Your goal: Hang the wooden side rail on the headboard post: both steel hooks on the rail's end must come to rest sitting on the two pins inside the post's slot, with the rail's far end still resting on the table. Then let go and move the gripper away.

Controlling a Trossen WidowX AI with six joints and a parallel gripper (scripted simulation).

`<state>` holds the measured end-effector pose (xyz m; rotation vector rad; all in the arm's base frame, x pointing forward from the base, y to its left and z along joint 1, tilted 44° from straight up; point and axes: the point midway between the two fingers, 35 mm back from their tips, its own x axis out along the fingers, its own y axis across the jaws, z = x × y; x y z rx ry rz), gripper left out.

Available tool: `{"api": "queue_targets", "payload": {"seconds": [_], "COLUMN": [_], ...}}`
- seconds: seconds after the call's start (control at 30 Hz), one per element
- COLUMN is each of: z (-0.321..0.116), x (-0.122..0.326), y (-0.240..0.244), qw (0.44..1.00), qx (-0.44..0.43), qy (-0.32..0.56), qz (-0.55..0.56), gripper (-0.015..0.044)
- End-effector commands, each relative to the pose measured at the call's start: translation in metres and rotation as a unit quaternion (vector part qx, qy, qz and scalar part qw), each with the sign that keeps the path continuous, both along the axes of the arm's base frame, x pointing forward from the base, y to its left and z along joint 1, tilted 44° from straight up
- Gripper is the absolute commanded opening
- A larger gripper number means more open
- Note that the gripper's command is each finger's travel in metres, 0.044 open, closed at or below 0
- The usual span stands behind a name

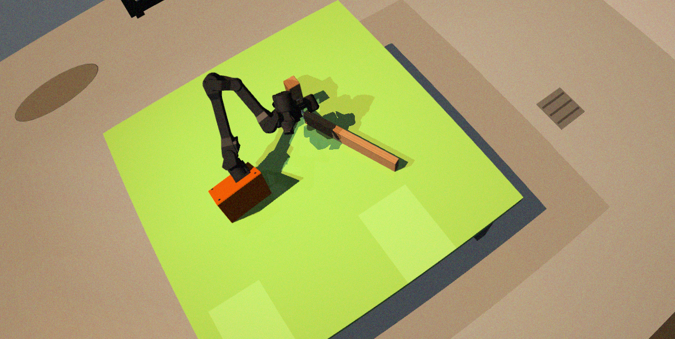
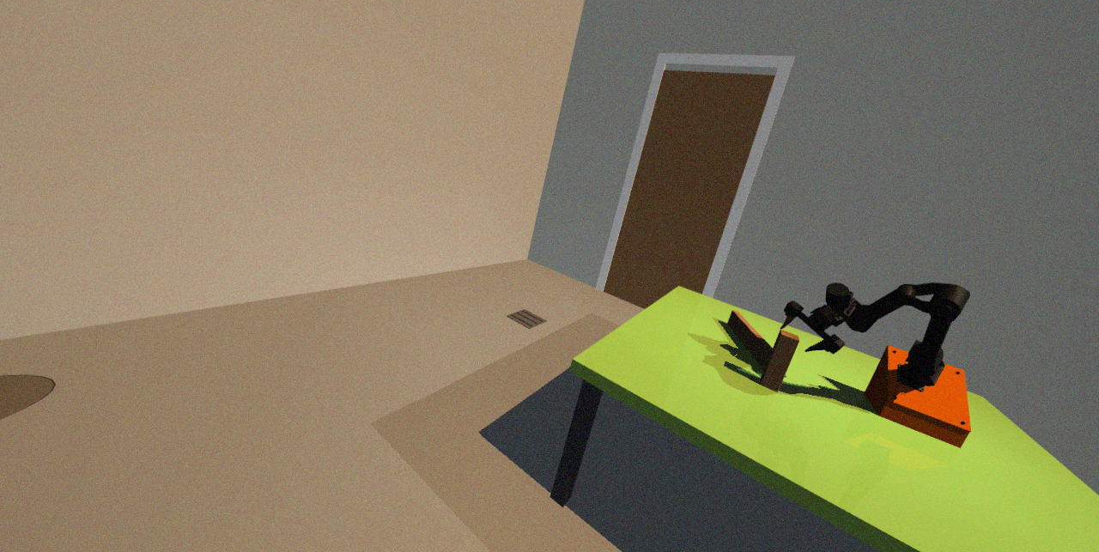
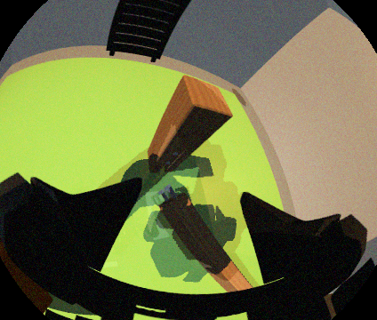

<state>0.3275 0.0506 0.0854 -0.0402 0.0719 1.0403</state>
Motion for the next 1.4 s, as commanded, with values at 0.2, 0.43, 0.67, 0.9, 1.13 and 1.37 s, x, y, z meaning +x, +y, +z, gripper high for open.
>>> {"api": "queue_targets", "payload": {"seconds": [0.2,0.43,0.67,0.9,1.13,1.37], "z": [-0.012,-0.012,-0.012,-0.012,-0.018,-0.047], "x": [-0.016,-0.016,-0.016,-0.016,0.001,0.067], "y": [0.003,0.003,0.003,0.003,-0.003,-0.024], "qw": [0.963,0.963,0.963,0.963,0.949,0.845], "qx": [0.147,0.147,0.147,0.147,0.165,0.228], "qy": [0.225,0.225,0.225,0.225,0.27,0.476], "qz": [0.028,0.028,0.028,0.028,0.008,-0.088], "gripper": [0.044,0.044,0.044,0.044,0.044,0.044]}}
